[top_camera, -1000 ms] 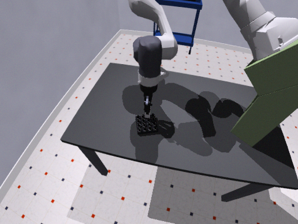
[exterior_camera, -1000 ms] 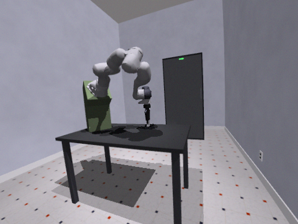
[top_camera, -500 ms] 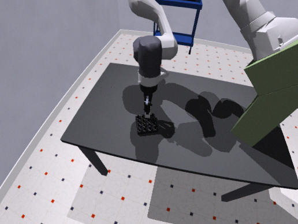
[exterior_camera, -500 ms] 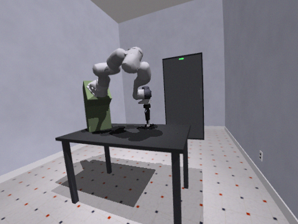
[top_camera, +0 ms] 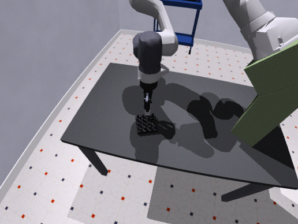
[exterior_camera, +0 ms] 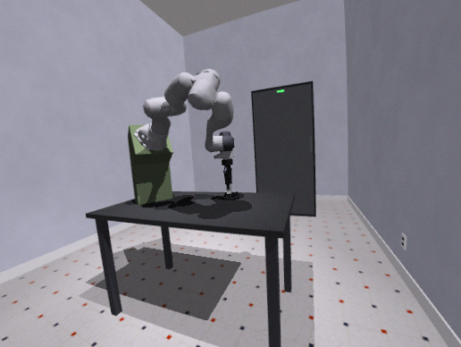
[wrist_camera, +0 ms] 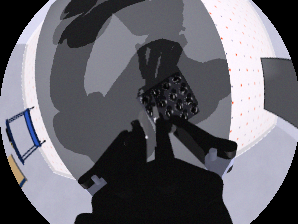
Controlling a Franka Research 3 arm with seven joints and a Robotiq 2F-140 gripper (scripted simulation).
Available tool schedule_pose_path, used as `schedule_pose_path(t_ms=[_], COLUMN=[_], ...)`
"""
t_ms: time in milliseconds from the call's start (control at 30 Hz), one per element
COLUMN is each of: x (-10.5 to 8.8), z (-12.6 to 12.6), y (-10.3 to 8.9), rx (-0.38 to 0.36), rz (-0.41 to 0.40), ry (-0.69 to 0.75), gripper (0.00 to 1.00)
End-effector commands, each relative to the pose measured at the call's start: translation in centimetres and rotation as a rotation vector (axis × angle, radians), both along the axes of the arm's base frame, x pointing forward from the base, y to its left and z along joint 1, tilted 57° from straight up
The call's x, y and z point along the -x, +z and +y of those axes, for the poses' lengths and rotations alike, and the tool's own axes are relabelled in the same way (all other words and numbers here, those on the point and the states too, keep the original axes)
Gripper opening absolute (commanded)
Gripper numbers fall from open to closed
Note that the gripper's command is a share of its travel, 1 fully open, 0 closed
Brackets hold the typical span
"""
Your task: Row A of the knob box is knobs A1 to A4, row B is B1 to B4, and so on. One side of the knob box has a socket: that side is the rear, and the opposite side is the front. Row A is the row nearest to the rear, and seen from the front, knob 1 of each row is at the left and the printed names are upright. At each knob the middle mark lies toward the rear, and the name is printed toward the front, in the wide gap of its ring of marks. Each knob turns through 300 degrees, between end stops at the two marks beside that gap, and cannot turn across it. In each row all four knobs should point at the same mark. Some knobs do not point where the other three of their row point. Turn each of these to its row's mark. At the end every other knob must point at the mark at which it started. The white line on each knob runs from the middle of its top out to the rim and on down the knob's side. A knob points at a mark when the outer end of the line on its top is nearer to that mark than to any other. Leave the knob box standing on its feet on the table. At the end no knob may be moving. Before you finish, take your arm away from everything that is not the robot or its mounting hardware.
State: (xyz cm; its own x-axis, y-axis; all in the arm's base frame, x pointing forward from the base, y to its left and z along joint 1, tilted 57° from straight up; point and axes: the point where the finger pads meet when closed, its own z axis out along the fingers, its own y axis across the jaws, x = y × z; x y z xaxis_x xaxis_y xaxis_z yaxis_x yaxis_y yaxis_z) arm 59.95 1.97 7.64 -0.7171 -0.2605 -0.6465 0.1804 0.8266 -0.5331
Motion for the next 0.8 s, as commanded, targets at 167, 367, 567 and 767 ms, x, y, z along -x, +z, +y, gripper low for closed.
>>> schedule_pose_path(t_ms=[167,367,567,767], x=[1.37,1.46,1.46,1.45], z=[1.22,1.28,1.28,1.3], y=[0.91,0.99,0.99,1.02], rx=[-0.003,-0.003,-0.003,-0.006], rz=[0.006,0.006,0.006,0.004], ry=[0.003,0.003,0.003,0.001], gripper=[0.12,0.12,0.12,0.12])
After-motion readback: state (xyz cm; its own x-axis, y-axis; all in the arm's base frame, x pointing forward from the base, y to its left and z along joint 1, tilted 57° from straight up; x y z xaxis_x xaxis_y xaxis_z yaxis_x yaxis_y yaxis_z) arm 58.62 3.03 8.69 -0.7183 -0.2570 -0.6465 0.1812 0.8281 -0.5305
